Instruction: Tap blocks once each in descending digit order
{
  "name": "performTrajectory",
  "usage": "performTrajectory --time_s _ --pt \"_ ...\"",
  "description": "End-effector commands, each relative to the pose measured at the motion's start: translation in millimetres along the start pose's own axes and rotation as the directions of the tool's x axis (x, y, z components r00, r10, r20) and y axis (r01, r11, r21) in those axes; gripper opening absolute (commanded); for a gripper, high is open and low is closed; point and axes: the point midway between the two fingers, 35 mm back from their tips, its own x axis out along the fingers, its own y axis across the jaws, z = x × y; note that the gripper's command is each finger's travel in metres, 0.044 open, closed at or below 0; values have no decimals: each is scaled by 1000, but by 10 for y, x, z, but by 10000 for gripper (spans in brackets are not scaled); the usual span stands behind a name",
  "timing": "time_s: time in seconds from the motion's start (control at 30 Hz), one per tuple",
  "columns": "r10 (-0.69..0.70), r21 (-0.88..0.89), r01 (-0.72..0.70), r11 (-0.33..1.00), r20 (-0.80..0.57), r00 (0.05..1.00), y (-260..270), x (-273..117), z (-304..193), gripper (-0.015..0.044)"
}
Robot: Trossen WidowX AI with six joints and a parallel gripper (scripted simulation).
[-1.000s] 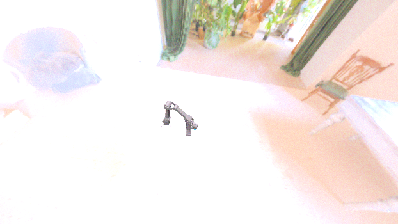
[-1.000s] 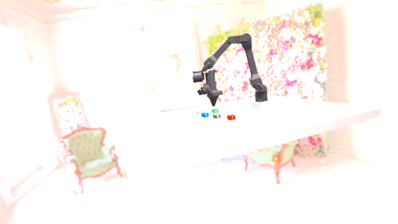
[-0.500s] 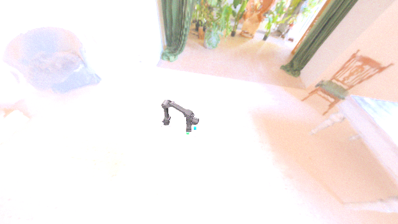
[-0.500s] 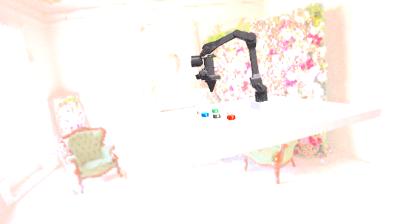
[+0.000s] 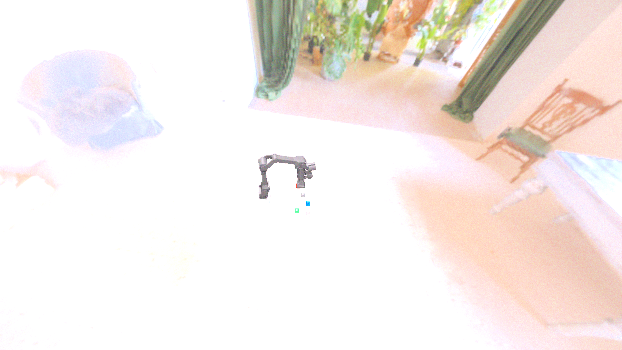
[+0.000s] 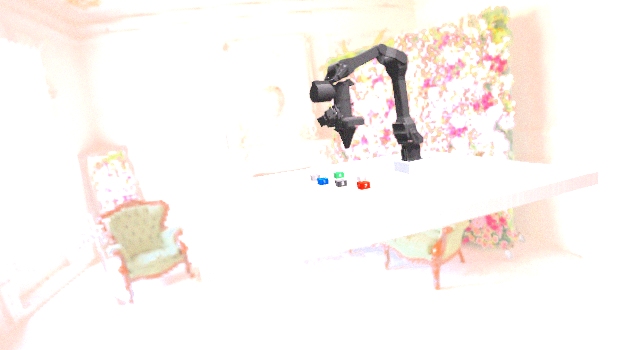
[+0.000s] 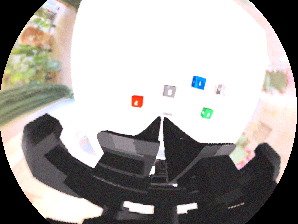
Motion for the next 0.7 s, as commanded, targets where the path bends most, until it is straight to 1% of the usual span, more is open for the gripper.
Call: performTrajectory --time_s 0.0,0.07,0.2,0.27,0.37,0.4,0.67 --pt "0 1 0 1000 -4 1000 505 1 -169 20" --pt "2 1 -2 1000 -5 1000 666 -1 -244 20" --pt "2 1 -2 1000 -4 1000 687 26 -250 20" --pt "2 1 -2 1000 -4 1000 698 244 -231 20" --pt "2 1 -2 1000 -5 1000 692 706 -246 20" --pt "2 1 -2 1000 -5 1000 687 784 -256 20" --pt "2 1 -2 1000 -5 1000 686 849 -258 20"
